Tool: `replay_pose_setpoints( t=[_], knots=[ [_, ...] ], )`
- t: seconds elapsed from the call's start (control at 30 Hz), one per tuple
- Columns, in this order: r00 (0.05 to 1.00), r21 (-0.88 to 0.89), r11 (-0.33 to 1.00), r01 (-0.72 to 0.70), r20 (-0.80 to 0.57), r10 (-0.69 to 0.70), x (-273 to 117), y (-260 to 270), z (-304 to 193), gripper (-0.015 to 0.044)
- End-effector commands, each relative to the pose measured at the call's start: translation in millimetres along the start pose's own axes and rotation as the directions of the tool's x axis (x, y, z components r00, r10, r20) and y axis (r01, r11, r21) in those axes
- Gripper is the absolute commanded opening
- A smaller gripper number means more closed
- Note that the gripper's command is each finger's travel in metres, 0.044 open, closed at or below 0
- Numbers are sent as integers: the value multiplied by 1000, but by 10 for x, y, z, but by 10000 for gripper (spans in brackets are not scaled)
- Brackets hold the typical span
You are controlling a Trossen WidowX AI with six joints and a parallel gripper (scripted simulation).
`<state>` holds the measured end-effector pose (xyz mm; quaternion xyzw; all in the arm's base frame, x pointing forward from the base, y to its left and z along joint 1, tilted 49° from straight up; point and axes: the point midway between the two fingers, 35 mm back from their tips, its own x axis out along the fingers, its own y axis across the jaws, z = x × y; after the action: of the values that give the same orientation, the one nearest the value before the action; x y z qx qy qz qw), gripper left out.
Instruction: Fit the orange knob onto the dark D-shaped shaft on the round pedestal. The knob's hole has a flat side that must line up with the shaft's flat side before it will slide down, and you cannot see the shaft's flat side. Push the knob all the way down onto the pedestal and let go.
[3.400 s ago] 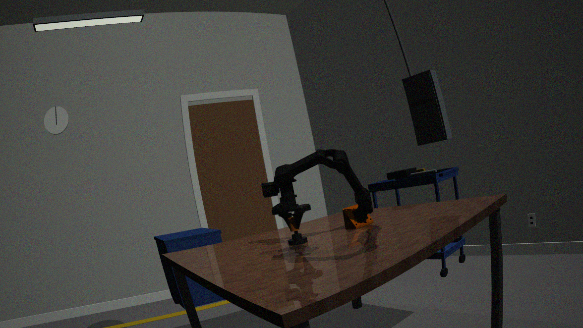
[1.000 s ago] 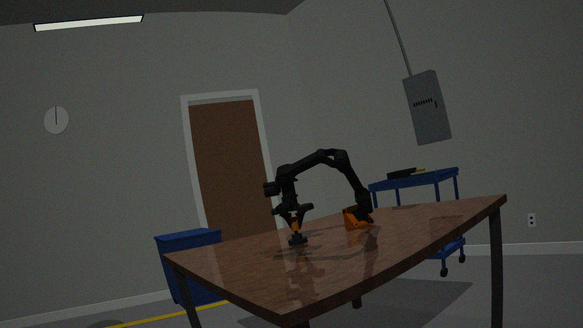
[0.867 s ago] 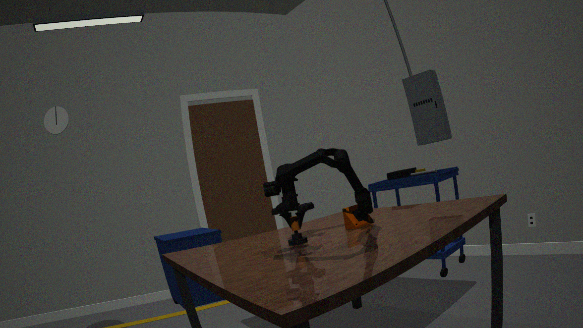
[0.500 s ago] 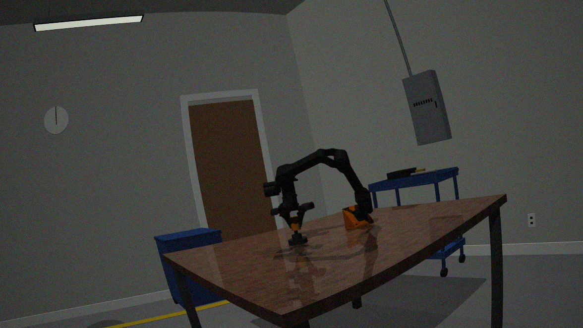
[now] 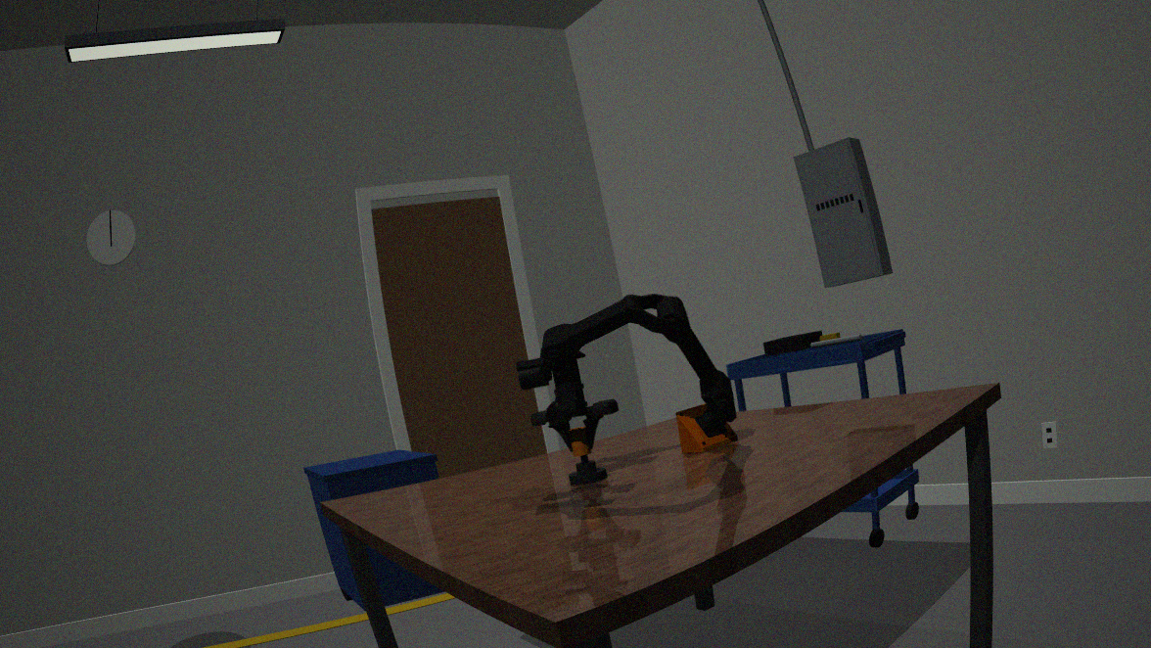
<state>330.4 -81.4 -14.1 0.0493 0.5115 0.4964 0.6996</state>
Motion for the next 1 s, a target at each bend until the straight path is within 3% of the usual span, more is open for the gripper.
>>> replay_pose_setpoints(
  t=[0.0, 0.97],
  knots=[
    [1000, -6, 1000, 5, 1, -5, -13, -8, 16, 0],
    [1000, -5, 1000, 5, 1, -5, 24, 22, -15, 0]
  ],
)
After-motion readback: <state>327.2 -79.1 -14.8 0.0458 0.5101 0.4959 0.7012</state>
